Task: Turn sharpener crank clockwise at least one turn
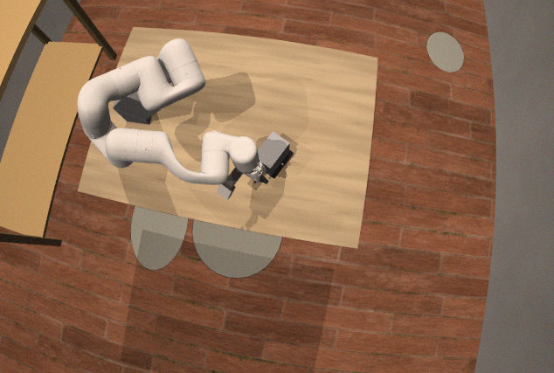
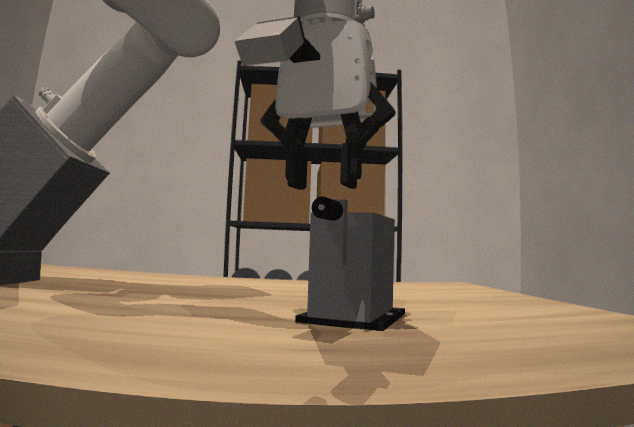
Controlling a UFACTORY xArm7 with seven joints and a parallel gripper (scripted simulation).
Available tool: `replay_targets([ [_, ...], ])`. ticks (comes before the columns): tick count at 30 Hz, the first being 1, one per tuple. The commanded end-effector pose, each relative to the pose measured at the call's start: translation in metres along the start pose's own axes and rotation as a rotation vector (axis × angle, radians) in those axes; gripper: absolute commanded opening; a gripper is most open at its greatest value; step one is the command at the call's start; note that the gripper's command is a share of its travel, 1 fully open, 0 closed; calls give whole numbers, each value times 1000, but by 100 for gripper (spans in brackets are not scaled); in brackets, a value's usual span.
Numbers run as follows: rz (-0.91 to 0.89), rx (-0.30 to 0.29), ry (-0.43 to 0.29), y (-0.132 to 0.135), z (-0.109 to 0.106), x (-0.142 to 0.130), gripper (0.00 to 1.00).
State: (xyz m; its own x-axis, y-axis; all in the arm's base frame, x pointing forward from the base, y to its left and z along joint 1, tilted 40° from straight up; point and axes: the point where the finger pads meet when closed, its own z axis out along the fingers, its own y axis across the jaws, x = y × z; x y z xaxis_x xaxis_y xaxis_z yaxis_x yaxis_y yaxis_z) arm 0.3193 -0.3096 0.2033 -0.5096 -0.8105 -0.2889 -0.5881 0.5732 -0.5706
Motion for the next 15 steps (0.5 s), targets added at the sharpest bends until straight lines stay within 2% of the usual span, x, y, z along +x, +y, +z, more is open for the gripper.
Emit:
replay_targets([
  [1,0,3,1,-1,-1,0,54],
  [15,0,3,1,-1,2,0,54],
])
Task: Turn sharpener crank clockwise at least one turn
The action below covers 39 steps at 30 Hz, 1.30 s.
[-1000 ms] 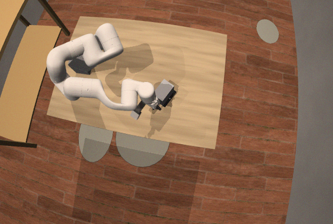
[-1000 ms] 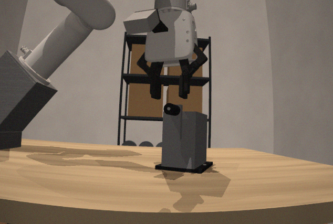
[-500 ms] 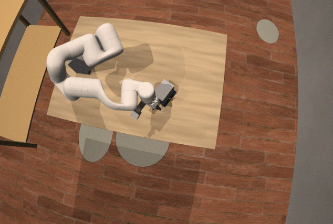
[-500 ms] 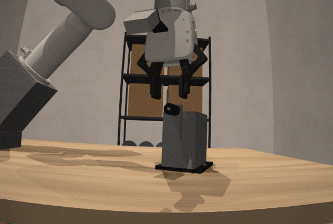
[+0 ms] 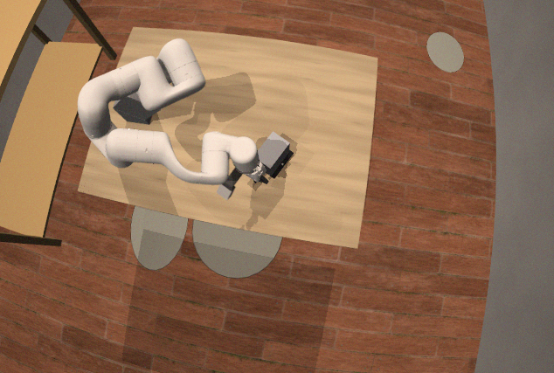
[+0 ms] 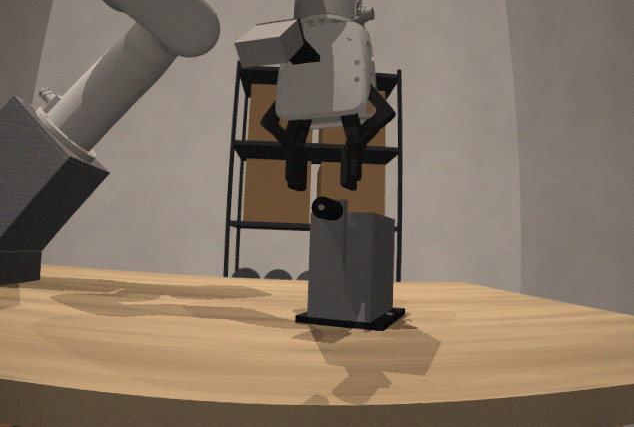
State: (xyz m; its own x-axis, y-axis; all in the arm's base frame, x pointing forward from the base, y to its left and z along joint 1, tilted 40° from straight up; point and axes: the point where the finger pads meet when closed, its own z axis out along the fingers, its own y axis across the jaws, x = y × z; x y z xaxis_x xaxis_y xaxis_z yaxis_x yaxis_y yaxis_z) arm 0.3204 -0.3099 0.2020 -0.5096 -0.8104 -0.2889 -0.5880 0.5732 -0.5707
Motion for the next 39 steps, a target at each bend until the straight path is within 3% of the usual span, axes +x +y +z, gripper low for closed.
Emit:
replay_targets([
  [1,0,3,1,-1,1,0,54],
  [39,0,3,1,-1,35,0,54],
])
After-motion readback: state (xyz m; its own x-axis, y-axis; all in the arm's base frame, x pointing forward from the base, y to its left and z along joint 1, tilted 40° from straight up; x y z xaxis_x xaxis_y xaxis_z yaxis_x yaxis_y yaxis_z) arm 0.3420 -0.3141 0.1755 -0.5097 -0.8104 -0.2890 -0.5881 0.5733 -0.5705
